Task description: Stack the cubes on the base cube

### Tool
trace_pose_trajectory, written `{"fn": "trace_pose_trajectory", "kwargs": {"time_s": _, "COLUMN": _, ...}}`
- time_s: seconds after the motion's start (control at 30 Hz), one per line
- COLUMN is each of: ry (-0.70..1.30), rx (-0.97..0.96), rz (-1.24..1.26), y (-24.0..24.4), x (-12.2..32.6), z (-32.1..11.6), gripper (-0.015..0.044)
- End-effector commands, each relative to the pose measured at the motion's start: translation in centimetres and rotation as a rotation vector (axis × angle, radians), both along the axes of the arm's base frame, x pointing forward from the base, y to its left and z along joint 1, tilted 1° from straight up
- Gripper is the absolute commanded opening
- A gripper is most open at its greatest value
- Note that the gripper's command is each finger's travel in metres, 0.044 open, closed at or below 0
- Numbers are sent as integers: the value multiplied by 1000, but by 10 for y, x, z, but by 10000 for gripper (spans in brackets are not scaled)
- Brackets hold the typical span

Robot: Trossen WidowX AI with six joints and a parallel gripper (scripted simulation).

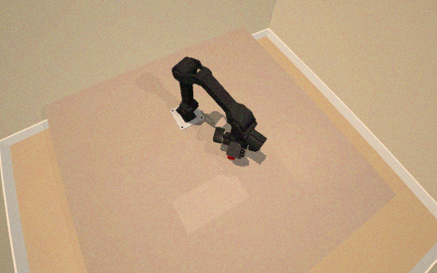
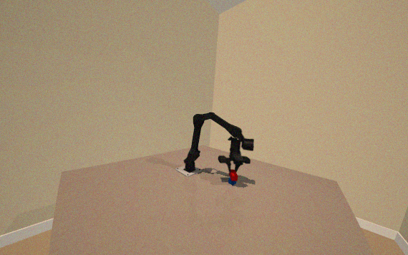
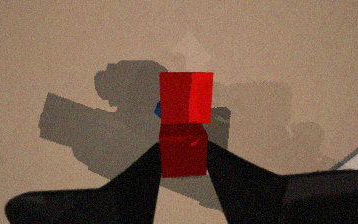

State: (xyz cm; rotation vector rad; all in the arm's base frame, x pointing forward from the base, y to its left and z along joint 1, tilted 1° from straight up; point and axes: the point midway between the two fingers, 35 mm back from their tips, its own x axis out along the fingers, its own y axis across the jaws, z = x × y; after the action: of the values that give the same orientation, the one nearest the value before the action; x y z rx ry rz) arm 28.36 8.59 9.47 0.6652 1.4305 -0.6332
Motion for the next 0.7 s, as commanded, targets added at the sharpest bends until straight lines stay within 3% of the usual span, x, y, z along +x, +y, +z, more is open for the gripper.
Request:
{"fn": "trace_pose_trajectory", "kwargs": {"time_s": 0.0, "ry": 2, "rx": -6, "rz": 4, "y": -1, "x": 0, "z": -2, "gripper": 105}}
{"fn": "trace_pose_trajectory", "kwargs": {"time_s": 0.47, "ry": 2, "rx": -6, "rz": 4, "y": -1, "x": 0, "z": -2, "gripper": 105}}
{"fn": "trace_pose_trajectory", "kwargs": {"time_s": 0.6, "ry": 2, "rx": -6, "rz": 4, "y": -1, "x": 0, "z": -2, "gripper": 205}}
{"fn": "trace_pose_trajectory", "kwargs": {"time_s": 0.67, "ry": 2, "rx": -6, "rz": 4, "y": -1, "x": 0, "z": -2, "gripper": 205}}
